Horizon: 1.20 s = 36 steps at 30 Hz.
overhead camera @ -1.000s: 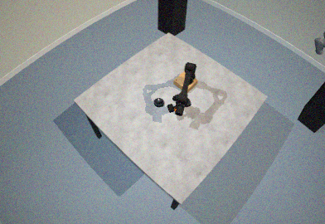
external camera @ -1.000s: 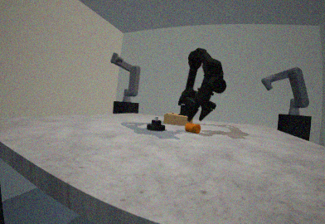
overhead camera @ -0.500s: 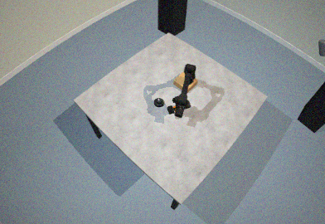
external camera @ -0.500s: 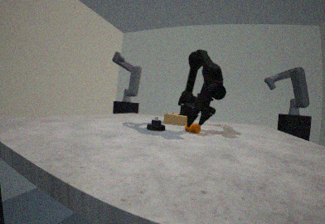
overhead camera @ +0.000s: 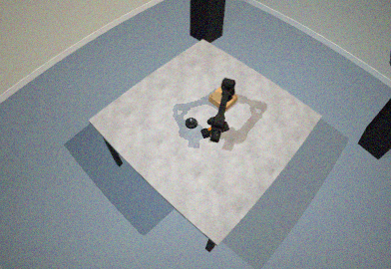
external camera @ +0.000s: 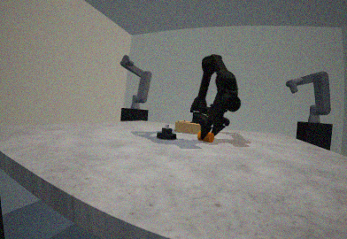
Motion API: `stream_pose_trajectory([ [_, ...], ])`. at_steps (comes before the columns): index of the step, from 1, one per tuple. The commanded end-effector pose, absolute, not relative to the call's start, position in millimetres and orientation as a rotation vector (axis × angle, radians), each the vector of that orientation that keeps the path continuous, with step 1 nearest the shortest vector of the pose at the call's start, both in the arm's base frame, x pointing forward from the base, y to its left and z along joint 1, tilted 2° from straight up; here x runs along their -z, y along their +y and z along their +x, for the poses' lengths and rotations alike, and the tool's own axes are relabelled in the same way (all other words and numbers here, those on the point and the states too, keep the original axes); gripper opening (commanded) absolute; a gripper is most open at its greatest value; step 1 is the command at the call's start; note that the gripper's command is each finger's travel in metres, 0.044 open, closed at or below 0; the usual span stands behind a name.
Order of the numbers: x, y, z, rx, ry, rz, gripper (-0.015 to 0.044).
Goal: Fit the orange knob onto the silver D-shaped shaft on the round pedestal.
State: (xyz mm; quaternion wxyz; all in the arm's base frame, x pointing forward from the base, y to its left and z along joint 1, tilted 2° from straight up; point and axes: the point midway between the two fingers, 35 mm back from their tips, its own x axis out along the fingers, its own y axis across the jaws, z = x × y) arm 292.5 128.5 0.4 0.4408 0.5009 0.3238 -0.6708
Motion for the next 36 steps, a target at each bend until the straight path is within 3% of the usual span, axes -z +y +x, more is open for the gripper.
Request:
stream_pose_trajectory([
  [1,0.7,128.0,292.6,1.668,0.796,1.243,0.0256],
  [9,0.7,128.0,292.6,1.668,0.796,1.243,0.024],
  [18,0.7,128.0,292.6,1.668,0.796,1.243,0.018],
  [36,-7.7,117.8,288.3,1.547,0.93,1.44,0.0179],
])
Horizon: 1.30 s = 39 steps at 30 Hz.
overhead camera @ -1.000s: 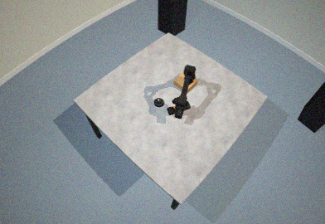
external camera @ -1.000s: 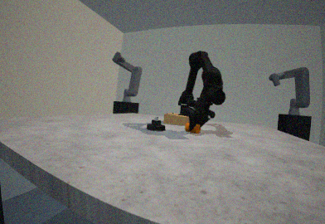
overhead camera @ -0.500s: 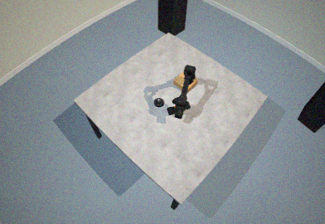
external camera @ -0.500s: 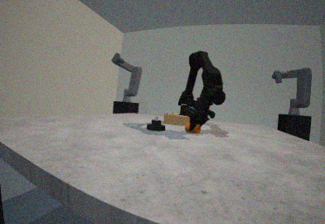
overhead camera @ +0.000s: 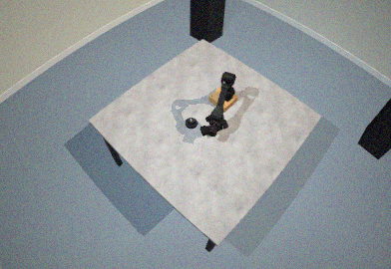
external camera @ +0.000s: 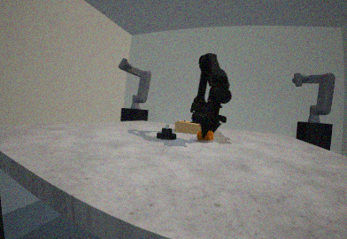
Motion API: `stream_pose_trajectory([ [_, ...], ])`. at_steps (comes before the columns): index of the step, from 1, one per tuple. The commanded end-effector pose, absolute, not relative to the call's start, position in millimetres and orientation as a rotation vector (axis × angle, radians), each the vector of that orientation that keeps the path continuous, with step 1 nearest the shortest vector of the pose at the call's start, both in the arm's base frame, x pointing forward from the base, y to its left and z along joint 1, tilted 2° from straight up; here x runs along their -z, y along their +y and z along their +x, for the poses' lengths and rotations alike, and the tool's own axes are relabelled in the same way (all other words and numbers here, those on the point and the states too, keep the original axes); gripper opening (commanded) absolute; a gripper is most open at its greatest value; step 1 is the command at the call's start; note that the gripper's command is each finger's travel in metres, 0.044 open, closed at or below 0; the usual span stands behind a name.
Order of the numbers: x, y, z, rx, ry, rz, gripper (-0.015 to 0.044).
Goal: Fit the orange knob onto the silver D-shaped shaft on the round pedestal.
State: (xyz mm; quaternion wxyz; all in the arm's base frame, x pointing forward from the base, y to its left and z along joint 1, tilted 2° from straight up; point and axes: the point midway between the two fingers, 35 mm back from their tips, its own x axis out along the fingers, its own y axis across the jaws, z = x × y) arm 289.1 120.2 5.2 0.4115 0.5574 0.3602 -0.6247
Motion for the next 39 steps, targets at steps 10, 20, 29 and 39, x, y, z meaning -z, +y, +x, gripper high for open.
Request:
stream_pose_trajectory([
  [10,-11.3,110.6,285.3,1.464,1.008,1.558,0.0179],
  [20,-13.9,102.9,282.0,1.374,1.083,1.673,0.0179],
  [29,-15.2,95.8,279.0,1.287,1.15,1.774,0.0179],
  [39,-15.6,87.6,275.5,1.183,1.222,1.884,0.0179],
])
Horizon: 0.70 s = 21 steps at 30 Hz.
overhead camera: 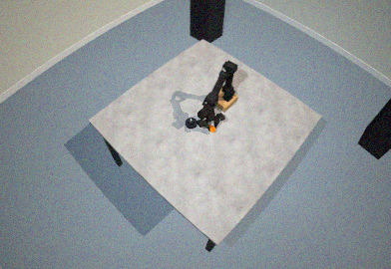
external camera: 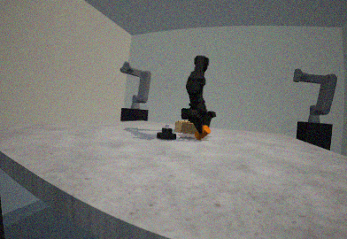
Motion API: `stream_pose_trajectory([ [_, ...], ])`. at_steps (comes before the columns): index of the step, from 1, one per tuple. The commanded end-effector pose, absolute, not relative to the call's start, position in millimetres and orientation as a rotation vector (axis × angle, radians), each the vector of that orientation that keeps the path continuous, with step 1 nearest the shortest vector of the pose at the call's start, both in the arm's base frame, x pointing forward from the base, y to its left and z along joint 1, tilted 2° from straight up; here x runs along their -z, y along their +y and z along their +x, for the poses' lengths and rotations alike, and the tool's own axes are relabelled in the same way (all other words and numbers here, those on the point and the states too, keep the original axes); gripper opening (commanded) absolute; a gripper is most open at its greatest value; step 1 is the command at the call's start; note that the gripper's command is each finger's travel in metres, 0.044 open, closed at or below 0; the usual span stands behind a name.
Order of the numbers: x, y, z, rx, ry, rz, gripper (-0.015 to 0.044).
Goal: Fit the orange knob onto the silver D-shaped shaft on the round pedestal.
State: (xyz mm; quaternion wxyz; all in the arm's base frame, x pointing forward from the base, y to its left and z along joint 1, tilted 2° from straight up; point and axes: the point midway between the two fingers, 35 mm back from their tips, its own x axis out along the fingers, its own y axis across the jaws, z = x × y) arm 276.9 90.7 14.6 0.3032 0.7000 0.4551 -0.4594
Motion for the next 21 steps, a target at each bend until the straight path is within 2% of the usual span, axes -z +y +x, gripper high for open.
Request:
stream_pose_trajectory([
  [1,-15.5,86.8,275.1,1.172,1.229,1.895,0.0179],
  [21,-12.0,69.3,267.5,0.919,1.376,2.118,0.0179],
])
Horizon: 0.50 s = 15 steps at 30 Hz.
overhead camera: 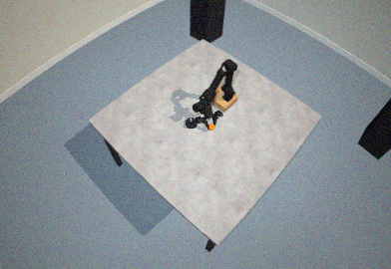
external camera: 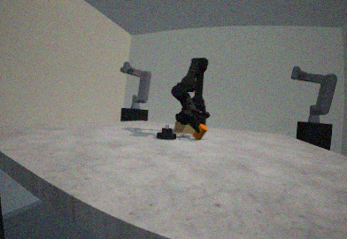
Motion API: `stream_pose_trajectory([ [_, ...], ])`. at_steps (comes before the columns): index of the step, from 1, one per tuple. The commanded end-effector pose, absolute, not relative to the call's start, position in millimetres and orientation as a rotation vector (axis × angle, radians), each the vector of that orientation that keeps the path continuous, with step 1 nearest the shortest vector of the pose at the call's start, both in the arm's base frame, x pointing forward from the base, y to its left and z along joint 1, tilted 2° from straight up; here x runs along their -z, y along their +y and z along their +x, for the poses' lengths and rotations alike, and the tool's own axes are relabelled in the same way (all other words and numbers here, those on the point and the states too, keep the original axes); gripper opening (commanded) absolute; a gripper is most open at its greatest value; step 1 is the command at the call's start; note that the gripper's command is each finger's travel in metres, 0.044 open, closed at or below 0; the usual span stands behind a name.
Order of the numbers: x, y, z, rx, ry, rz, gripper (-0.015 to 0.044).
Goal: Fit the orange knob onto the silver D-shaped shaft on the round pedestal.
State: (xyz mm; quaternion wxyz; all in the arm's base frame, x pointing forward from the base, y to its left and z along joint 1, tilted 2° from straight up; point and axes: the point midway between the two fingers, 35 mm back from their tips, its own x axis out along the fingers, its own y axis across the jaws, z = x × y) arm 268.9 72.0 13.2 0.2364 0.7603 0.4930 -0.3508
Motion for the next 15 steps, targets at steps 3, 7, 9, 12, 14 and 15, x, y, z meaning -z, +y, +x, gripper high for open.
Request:
stream_pose_trajectory([
  [3,-10.8,66.3,266.1,0.869,1.401,2.156,0.0179],
  [7,-9.1,62.6,264.4,0.806,1.432,2.202,0.0179],
  [9,-9.9,63.3,264.7,0.831,1.42,2.184,0.0179],
  [12,-10.3,63.6,265.1,0.834,1.418,2.188,0.0231],
  [14,-10.3,63.6,265.1,0.834,1.418,2.188,0.026],
  [15,-10.3,63.6,265.1,0.834,1.418,2.188,0.026],
])
